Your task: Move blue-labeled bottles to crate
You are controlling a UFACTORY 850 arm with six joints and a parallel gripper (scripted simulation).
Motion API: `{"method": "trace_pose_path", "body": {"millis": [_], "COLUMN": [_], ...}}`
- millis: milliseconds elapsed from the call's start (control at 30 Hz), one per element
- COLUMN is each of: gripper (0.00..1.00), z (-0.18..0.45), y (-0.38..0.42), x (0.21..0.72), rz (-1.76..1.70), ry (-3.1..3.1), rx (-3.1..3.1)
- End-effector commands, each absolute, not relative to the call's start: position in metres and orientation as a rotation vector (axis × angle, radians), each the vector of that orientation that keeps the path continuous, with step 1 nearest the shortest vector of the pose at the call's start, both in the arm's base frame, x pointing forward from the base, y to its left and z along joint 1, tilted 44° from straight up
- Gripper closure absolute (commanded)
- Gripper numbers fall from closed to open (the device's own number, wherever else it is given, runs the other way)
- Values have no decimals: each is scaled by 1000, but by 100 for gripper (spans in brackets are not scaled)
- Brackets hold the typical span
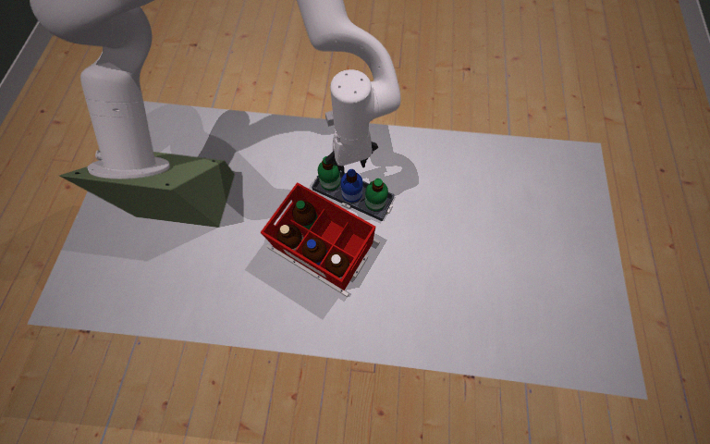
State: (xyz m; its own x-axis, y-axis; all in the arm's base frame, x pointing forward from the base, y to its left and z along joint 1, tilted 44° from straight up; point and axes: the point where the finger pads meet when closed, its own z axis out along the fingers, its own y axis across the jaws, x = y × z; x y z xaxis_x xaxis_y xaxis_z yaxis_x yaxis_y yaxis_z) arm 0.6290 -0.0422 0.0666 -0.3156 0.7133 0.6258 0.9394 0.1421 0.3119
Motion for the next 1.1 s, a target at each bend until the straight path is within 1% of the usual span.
{"method": "trace_pose_path", "body": {"millis": [0, 1067], "gripper": [34, 34], "z": [65, 58], "y": [-41, -34], "x": [630, 632], "rz": [-966, -966], "ry": [-2099, -2099], "rx": [-1597, -1597]}}
